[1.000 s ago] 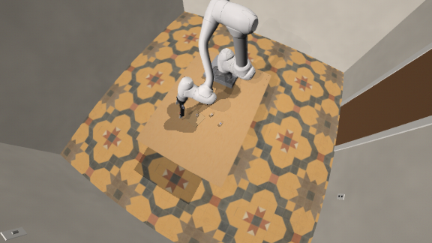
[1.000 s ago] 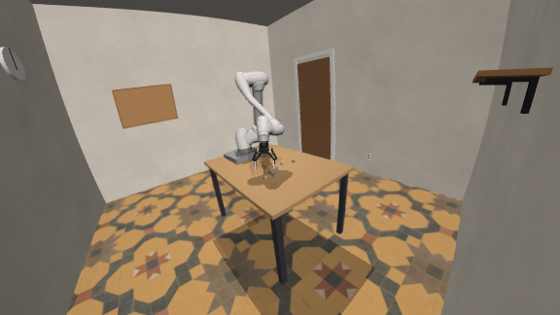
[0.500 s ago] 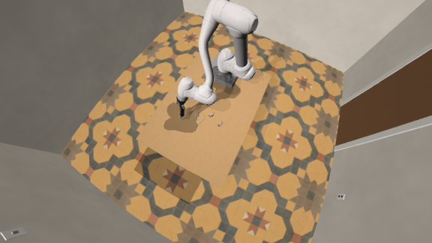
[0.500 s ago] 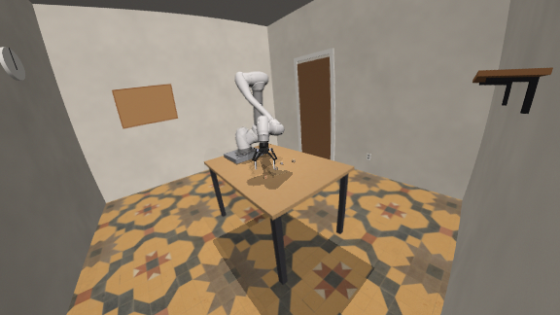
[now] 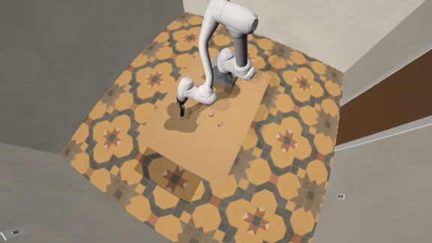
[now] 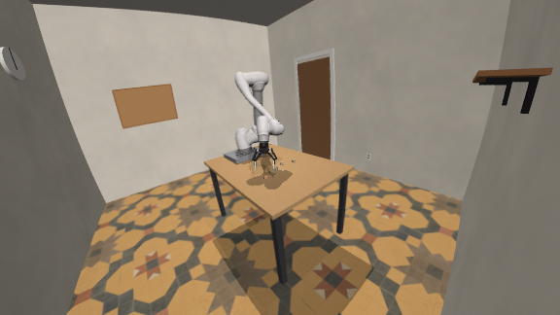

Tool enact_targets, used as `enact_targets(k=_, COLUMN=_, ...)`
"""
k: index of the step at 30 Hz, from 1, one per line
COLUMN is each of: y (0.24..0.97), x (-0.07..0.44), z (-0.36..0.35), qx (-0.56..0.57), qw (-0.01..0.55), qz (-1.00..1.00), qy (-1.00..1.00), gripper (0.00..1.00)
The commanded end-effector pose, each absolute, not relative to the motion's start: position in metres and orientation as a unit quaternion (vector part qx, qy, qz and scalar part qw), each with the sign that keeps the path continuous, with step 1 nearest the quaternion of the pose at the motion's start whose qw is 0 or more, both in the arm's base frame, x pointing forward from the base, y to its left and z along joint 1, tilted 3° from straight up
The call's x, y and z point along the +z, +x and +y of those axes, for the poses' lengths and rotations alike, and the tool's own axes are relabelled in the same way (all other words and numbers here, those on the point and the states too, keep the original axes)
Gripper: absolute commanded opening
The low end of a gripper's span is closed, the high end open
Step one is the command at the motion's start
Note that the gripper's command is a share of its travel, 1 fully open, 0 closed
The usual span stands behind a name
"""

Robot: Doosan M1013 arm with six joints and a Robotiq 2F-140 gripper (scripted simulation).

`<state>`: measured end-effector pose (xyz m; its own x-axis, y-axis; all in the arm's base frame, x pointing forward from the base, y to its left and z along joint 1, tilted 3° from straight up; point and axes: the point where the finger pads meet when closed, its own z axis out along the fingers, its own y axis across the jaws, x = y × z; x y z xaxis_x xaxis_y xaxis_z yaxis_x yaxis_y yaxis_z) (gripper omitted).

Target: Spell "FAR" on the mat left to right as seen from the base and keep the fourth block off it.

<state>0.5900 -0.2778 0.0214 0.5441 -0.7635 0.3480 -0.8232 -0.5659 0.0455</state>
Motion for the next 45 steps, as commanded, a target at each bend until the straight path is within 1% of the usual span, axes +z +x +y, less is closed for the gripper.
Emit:
enact_targets(k=1, y=0.587, x=0.016, z=-0.278, qx=0.143, qw=0.102, qz=-0.455, qy=0.873, gripper=1.0)
enact_targets(k=27, y=0.587, x=0.016, z=-0.278, qx=0.143, qw=0.102, qz=-0.455, qy=0.873, gripper=1.0)
enact_targets(k=28, y=0.59, x=0.022, z=-0.277, qx=0.145, qw=0.102, qz=-0.457, qy=0.872, gripper=1.0)
enact_targets(k=32, y=0.58, x=0.043, z=-0.226, qx=0.094, qw=0.079, qz=-0.533, qy=0.837, gripper=1.0)
enact_targets(k=34, y=0.58, x=0.043, z=-0.226, qx=0.094, qw=0.079, qz=-0.533, qy=0.837, gripper=1.0)
enact_targets(k=35, y=0.576, x=0.053, z=-0.201, qx=0.071, qw=0.067, qz=-0.56, qy=0.823, gripper=1.0)
enact_targets(k=41, y=0.564, x=0.084, z=-0.125, qx=0.0, qw=0.029, qz=-0.619, qy=0.785, gripper=1.0)
enact_targets(k=45, y=0.563, x=0.087, z=-0.117, qx=-0.007, qw=0.026, qz=-0.623, qy=0.781, gripper=1.0)
